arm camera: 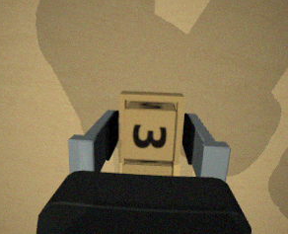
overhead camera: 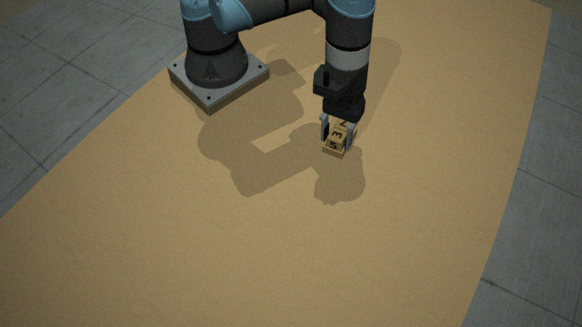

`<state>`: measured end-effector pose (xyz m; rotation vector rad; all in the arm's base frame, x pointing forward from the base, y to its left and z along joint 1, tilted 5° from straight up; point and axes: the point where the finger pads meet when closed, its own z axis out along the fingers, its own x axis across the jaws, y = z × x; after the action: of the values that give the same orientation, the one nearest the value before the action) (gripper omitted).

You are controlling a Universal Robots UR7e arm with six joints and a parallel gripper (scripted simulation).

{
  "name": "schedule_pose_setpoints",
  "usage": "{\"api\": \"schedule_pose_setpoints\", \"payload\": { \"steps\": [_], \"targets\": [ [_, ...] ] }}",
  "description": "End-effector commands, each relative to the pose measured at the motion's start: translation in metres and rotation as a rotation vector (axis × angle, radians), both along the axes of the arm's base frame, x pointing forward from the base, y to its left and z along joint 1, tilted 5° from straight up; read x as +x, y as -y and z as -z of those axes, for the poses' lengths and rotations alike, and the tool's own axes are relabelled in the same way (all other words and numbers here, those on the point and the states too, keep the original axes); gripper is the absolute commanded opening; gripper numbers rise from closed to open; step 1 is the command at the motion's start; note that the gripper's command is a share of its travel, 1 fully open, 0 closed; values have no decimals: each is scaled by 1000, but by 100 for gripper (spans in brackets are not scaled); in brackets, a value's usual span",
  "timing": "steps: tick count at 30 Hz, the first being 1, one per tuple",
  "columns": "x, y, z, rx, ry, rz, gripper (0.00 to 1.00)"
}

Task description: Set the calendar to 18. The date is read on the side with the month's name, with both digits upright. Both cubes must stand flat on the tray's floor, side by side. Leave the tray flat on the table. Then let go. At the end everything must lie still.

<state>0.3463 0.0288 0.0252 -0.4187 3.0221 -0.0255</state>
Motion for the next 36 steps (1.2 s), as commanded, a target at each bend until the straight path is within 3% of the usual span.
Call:
{"api": "schedule_pose_setpoints", "payload": {
  "steps": [1,13,14,36],
  "targets": [
    [0,0,0,0,1,0,90],
    [0,0,0,0,1,0,90],
    [0,0,0,0,1,0,60],
    [0,0,0,0,1,0,60]
  ]
}}
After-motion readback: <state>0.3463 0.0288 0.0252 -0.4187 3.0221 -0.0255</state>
